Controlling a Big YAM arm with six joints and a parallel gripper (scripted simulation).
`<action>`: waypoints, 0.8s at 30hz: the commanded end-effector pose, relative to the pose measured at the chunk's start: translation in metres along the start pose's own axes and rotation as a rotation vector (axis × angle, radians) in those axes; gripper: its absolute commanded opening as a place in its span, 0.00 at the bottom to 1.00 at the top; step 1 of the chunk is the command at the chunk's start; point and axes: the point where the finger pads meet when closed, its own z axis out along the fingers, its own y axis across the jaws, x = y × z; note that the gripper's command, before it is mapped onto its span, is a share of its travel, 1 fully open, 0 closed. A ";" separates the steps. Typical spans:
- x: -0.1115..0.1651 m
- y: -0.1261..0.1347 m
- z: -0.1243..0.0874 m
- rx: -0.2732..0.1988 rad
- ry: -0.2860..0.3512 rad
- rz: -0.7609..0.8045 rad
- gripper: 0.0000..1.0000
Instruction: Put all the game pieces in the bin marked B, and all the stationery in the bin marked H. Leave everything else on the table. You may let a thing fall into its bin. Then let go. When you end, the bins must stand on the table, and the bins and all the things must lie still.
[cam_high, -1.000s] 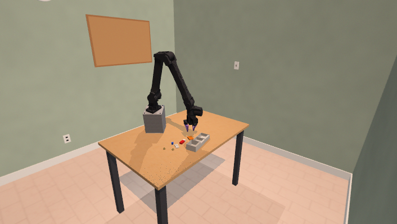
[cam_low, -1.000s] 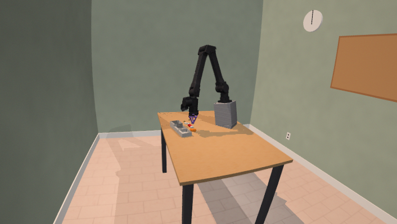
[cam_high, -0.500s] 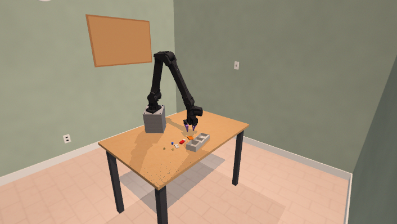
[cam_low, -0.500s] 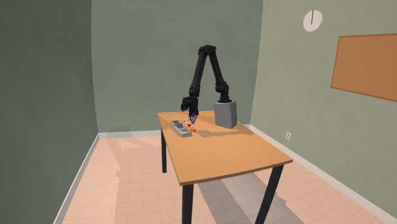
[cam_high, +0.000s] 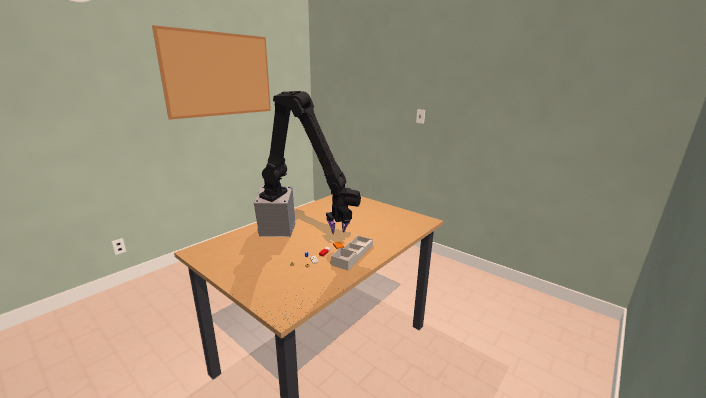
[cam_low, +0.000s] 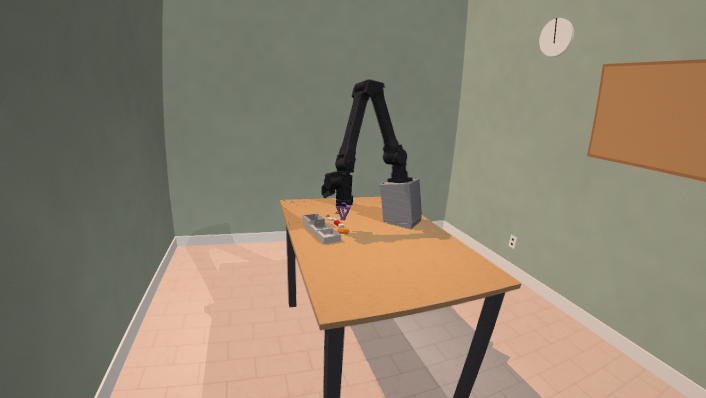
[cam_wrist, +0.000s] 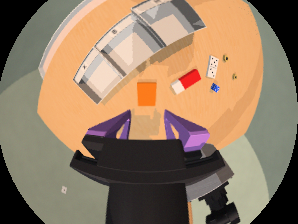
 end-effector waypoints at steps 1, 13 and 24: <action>-0.018 0.022 -0.018 -0.046 -0.041 0.008 0.53; -0.002 -0.002 0.036 -0.010 -0.008 0.003 0.53; -0.011 0.006 0.058 -0.025 -0.023 0.006 0.53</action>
